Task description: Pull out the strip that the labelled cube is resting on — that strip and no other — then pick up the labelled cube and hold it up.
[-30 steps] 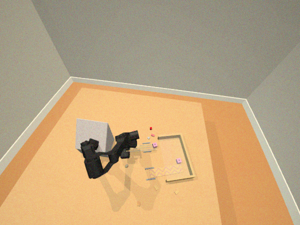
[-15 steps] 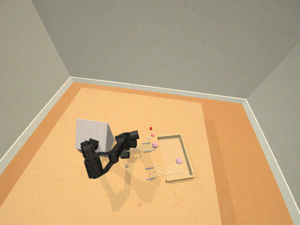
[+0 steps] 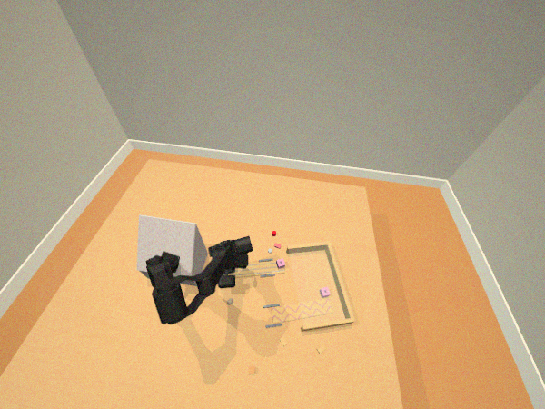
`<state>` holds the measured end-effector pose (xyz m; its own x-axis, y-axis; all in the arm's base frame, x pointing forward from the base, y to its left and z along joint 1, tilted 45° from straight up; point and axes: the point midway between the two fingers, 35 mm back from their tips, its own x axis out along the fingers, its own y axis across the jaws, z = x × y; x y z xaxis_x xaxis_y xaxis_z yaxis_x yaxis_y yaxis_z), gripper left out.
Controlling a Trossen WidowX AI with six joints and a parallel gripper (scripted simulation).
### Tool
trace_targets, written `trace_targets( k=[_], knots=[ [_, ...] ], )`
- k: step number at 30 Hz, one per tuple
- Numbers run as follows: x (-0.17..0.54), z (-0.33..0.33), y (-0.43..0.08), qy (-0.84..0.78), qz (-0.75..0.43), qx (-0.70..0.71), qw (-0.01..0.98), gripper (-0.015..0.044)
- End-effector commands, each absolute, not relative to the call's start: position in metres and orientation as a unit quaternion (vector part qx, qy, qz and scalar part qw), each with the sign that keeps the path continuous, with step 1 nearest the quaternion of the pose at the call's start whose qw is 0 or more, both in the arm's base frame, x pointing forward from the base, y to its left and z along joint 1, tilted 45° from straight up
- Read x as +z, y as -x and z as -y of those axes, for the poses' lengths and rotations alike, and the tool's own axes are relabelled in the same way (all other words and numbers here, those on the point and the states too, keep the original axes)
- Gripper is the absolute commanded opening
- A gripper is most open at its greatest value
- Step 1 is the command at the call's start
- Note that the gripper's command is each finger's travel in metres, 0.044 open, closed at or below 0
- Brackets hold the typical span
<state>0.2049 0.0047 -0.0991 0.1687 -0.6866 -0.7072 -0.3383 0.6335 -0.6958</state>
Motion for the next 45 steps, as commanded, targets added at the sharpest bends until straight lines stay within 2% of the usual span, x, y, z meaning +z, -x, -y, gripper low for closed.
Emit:
trace_targets(
  k=[1, 7, 13, 24, 45],
  knots=[
    [-0.084, -0.023, -0.204, 0.402, -0.637, -0.135, 0.644, 0.0000],
    [-0.072, -0.034, -0.201, 0.401, -0.641, -0.137, 0.640, 0.0000],
    [-0.074, -0.042, -0.224, 0.459, -0.651, -0.077, 0.600, 0.0157],
    [-0.076, -0.065, -0.266, 0.459, -0.650, -0.077, 0.601, 0.0440],
    [-0.081, -0.108, -0.348, 0.458, -0.648, -0.077, 0.603, 0.0440]
  ],
)
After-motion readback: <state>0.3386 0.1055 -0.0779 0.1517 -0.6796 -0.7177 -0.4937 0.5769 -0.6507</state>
